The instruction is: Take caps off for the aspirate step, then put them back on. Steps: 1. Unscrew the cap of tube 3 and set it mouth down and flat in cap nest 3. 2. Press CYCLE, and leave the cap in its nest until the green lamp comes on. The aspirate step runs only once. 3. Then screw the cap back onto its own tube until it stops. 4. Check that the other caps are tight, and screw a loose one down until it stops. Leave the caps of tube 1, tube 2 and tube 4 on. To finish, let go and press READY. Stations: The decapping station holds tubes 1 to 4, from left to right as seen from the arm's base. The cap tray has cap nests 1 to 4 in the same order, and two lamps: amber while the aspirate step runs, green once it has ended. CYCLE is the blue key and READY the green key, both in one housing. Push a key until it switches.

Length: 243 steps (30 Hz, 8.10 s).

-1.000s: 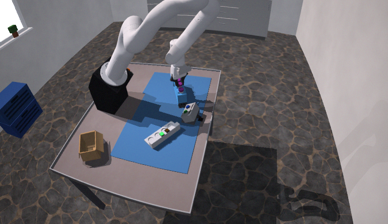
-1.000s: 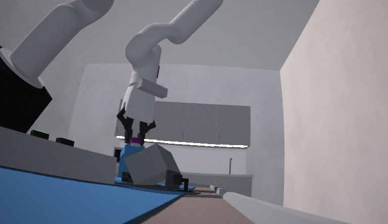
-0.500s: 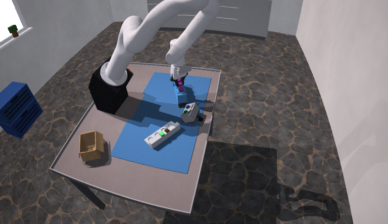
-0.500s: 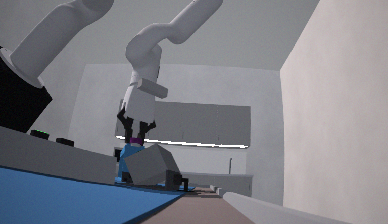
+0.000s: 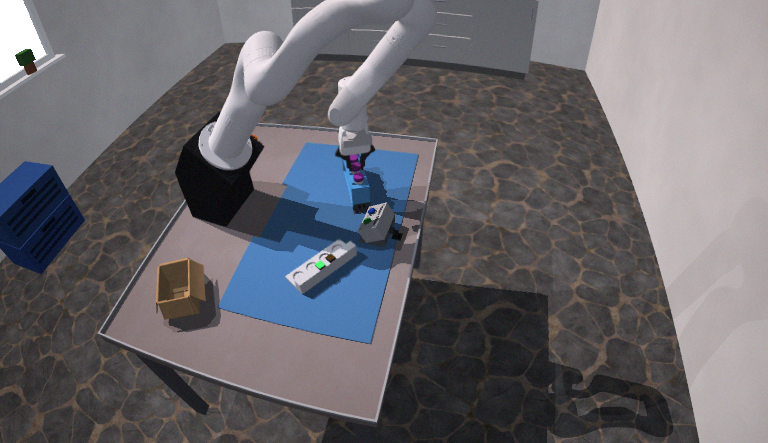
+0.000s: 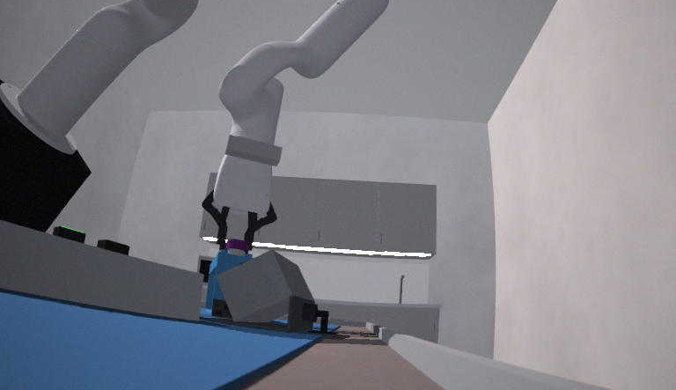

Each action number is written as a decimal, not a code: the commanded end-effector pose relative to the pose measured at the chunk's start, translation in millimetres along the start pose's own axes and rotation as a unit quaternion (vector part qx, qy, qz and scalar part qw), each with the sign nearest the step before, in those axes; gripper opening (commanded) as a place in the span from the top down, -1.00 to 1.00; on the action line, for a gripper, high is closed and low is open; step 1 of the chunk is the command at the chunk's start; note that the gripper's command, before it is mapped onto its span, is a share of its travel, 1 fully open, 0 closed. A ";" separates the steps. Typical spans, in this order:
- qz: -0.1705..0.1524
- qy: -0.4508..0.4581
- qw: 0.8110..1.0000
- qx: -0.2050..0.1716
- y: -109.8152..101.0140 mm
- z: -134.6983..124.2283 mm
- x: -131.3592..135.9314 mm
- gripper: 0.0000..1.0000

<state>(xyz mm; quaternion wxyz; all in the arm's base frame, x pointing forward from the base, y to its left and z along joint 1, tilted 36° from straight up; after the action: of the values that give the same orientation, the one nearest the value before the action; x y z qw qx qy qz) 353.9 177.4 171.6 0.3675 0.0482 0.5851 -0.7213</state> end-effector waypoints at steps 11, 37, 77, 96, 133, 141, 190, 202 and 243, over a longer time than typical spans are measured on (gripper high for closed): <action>0.006 0.189 0.982 -0.006 0.6 0.7 1.5 1.00; 0.007 0.030 1.000 -0.005 -0.4 0.7 1.6 0.08; 0.008 -0.119 0.993 -0.004 -0.2 0.7 1.5 1.00; 0.006 0.163 0.987 -0.005 0.7 0.7 1.5 1.00; 0.007 -0.090 0.996 -0.004 -0.1 0.7 1.6 0.08; 0.008 -0.247 0.969 -0.003 -0.1 0.7 1.6 0.08; 0.006 0.019 1.000 -0.004 0.4 0.6 1.4 1.00; 0.006 0.224 0.975 -0.006 0.7 0.7 1.5 1.00; 0.007 0.094 0.995 -0.005 0.6 0.7 1.6 0.08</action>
<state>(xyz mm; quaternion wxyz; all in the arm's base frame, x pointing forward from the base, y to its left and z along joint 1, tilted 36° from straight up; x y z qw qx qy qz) 352.6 174.2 169.8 0.2620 0.1852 0.6534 -0.6856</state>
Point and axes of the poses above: the point where the finger pads meet when closed, its own y axis out along the fingers, its own x axis across the jaws, z = x × y, the point moved 8 cm from there along -y, back along the fingers, and after that the axes turned 1 degree about -y, right-handed, at the moved point
